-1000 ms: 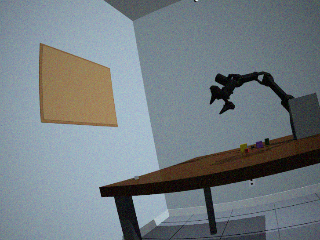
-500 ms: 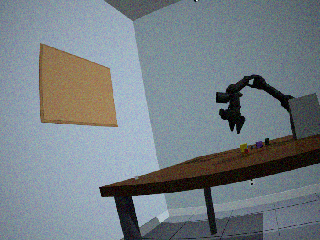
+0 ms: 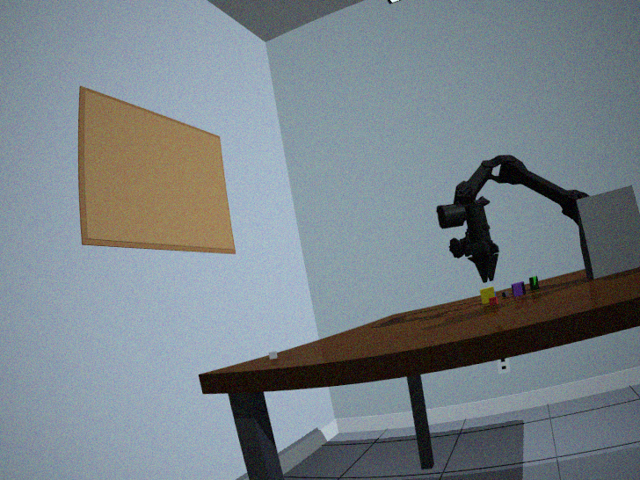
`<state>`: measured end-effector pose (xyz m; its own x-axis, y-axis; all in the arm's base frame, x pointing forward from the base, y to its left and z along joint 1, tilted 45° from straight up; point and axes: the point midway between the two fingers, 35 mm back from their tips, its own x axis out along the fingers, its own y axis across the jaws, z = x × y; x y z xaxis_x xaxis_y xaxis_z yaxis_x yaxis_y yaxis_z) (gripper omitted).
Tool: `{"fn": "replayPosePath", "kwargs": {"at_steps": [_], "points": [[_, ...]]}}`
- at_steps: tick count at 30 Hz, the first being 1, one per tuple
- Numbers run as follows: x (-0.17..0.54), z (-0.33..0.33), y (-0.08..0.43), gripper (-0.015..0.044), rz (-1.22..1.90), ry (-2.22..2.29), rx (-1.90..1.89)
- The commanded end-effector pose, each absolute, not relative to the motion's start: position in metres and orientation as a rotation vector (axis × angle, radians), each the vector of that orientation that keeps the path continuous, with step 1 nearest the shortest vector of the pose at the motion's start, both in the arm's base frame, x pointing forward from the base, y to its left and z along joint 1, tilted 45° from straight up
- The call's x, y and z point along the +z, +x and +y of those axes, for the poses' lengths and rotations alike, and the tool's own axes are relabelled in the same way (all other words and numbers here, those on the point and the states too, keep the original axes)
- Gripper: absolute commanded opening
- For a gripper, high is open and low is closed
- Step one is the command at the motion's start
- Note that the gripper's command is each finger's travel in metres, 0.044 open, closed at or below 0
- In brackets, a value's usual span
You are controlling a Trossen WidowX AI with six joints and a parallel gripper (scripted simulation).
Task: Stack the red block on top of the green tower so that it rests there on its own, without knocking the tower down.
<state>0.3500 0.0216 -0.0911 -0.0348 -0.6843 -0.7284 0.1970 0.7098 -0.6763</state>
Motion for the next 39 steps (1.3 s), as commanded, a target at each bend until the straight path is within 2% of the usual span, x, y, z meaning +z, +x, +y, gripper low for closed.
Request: {"fn": "replayPosePath", "kwargs": {"at_steps": [1, 39], "points": [[-0.108, 0.003, 0.345, 0.044, 1.457, -0.446, -0.752], [-0.129, -0.019, 0.345, 0.044, 1.457, -0.448, -0.753]]}}
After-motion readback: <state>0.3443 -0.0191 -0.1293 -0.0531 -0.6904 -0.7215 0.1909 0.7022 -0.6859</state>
